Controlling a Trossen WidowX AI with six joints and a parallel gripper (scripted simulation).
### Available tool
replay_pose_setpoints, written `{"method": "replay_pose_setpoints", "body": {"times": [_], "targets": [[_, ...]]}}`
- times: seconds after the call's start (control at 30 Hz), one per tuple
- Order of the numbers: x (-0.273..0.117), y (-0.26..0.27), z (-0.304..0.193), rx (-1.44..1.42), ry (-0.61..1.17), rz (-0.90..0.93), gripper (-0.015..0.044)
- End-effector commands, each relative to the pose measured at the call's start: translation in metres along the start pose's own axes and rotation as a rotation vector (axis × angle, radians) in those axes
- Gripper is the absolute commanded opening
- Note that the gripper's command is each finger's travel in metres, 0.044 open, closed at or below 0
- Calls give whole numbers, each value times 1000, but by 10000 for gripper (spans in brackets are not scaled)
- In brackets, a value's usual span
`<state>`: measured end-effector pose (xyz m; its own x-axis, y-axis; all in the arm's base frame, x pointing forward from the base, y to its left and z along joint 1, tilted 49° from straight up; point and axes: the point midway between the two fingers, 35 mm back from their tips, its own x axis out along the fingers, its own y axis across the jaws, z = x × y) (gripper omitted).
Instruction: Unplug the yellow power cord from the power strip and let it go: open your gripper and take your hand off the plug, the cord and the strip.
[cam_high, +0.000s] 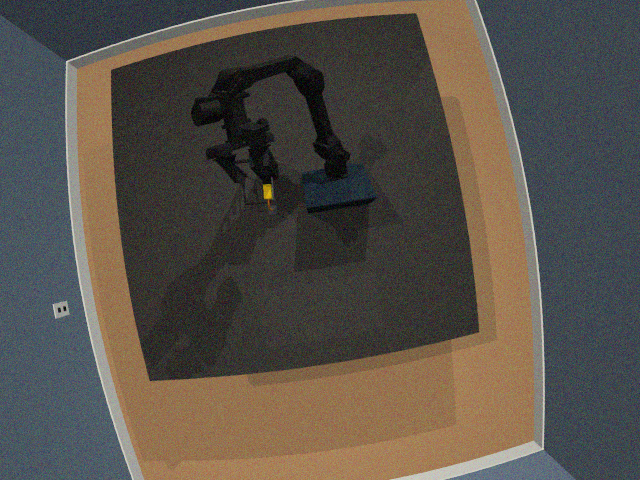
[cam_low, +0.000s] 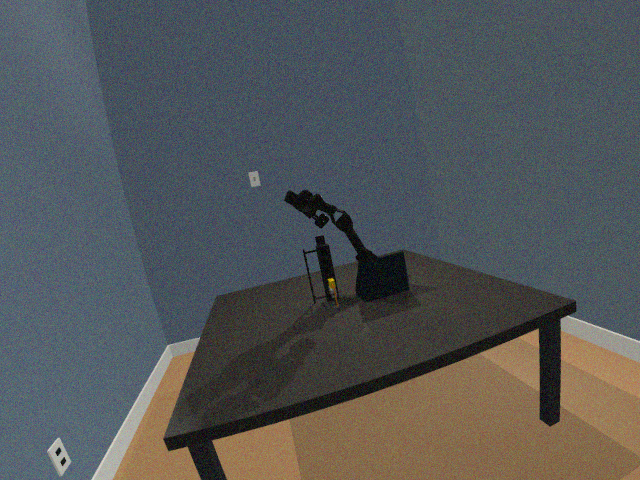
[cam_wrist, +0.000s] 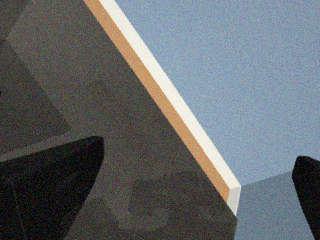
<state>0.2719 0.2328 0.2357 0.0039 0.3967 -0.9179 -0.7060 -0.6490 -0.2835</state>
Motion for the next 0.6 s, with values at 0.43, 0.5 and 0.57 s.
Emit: {"method": "replay_pose_setpoints", "body": {"times": [0.43,0.5,0.57], "targets": [[135,111,-106,750,756,466,160],[146,134,-119,816,926,485,160],[153,156,-132,859,1098,481,160]]}}
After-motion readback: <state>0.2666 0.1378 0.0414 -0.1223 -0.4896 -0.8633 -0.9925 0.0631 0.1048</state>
